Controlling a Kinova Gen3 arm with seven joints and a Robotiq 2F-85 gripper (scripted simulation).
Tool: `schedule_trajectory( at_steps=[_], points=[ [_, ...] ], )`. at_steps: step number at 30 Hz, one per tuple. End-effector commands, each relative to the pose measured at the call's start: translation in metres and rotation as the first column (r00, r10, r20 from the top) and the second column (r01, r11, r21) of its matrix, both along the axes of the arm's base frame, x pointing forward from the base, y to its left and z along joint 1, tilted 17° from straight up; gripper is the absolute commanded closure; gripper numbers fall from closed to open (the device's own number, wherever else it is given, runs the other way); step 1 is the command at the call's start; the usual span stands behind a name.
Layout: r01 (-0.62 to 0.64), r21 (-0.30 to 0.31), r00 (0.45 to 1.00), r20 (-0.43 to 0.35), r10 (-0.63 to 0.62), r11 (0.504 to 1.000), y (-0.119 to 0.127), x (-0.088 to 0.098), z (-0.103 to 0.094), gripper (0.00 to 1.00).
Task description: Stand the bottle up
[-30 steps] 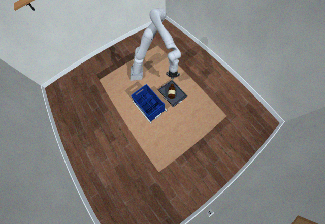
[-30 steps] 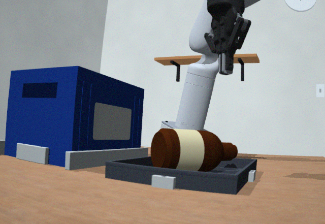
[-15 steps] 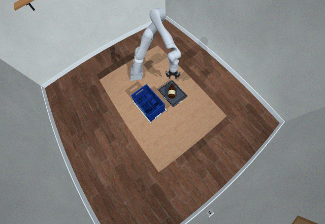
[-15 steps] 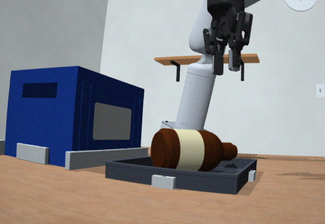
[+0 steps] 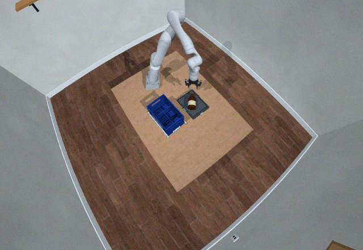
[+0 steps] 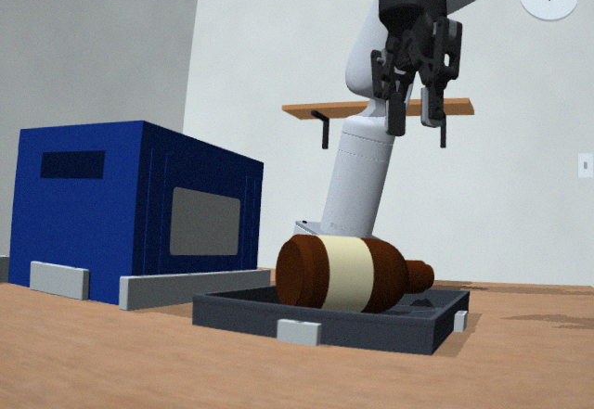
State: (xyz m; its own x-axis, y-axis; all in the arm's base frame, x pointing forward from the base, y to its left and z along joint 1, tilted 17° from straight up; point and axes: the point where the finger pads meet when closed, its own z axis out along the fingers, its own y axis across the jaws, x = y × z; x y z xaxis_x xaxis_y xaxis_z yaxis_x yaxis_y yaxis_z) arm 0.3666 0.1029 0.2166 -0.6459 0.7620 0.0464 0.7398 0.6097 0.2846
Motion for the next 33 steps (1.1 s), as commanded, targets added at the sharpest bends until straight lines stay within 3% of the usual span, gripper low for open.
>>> schedule_trajectory(
  at_steps=[1,16,33],
  points=[
    [0.000,0.001,1.000,0.001,0.000,1.000,0.000,0.000,0.000,0.36],
    [0.000,0.001,1.000,0.001,0.000,1.000,0.002,0.002,-0.007,0.36],
    [0.000,0.001,1.000,0.001,0.000,1.000,0.011,0.010,-0.047,0.36]
  ],
)
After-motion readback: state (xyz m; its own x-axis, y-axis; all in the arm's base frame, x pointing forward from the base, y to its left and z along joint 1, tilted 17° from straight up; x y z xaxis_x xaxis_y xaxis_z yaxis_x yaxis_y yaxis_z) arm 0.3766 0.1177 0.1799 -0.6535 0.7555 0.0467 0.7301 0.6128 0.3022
